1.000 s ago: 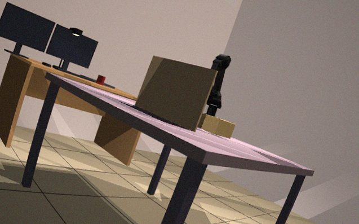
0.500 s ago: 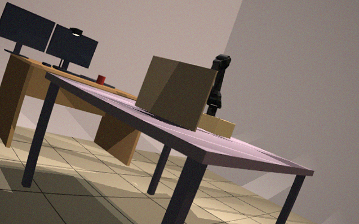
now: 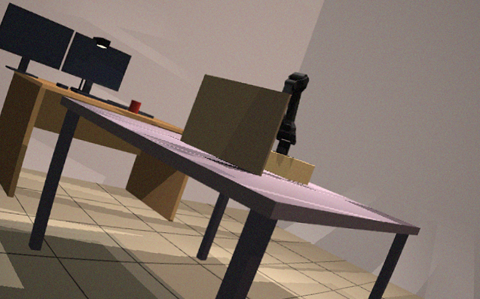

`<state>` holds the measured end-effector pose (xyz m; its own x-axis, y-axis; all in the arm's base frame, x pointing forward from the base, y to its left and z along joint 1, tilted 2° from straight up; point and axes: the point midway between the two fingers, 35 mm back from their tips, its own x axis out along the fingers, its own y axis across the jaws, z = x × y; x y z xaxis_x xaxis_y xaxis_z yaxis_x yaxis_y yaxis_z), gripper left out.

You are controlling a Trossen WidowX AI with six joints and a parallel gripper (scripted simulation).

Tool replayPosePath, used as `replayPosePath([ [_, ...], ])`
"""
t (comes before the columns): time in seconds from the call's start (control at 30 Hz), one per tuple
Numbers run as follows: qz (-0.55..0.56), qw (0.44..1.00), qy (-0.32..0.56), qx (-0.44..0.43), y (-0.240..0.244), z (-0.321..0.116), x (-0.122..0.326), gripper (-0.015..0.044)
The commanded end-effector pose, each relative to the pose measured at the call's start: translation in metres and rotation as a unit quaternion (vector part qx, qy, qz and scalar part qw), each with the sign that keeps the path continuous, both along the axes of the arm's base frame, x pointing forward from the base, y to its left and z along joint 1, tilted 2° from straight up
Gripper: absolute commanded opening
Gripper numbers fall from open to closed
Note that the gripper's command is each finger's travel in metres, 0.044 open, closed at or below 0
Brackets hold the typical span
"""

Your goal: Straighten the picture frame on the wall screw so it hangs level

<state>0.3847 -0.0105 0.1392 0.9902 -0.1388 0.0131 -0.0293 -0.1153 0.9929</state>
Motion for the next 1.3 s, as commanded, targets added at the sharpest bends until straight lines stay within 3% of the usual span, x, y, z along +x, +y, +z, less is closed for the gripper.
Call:
replayPosePath([
  [0.0, -0.002, 1.0, -0.009, 0.002, -0.0002, 0.0058, 0.0005, 0.0],
  [1.27, -0.002, 1.0, -0.009, 0.002, 0.0044, 0.005, 0.0012, 0.0],
])
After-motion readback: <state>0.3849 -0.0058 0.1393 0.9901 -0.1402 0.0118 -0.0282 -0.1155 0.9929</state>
